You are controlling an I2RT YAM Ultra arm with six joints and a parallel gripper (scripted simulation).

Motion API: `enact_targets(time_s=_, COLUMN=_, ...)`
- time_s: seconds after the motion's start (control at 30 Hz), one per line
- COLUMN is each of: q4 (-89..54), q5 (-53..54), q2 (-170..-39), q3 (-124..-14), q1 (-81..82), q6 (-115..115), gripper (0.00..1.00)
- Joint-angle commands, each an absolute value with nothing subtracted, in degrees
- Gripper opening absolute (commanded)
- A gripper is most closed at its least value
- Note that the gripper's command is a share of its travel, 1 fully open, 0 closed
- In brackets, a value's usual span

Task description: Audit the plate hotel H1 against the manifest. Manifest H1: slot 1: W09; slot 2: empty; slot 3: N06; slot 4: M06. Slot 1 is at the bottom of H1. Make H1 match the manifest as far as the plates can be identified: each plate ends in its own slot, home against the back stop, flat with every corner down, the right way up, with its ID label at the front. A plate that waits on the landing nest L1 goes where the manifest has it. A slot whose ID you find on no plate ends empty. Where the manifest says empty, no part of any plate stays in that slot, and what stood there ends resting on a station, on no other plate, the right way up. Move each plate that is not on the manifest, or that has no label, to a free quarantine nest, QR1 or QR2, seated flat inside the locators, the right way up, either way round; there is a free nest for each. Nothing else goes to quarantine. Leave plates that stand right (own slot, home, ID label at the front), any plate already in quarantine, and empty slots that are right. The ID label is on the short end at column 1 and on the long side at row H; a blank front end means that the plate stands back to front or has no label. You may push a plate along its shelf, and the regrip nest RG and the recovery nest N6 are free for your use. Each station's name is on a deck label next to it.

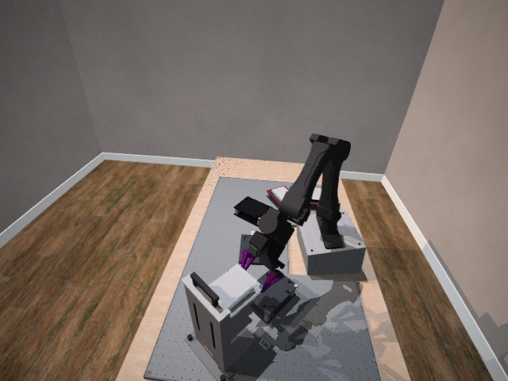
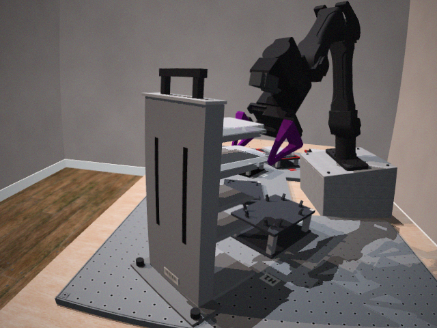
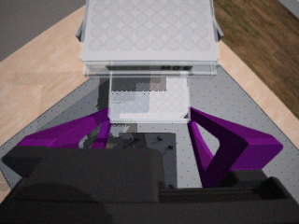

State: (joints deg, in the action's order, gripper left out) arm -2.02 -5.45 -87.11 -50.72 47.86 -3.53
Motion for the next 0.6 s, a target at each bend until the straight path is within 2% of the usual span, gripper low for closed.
enact_targets(time_s=0.0, q4=-2.2, q5=-5.5, q2=-85.4, q3=-50.3, q1=47.9, q6=-3.5, gripper=0.86)
enact_targets(time_s=0.57, q4=-2.3, q5=-5.6, q2=-81.1, q3=-46.0, q1=48.0, q6=-3.4, gripper=0.86)
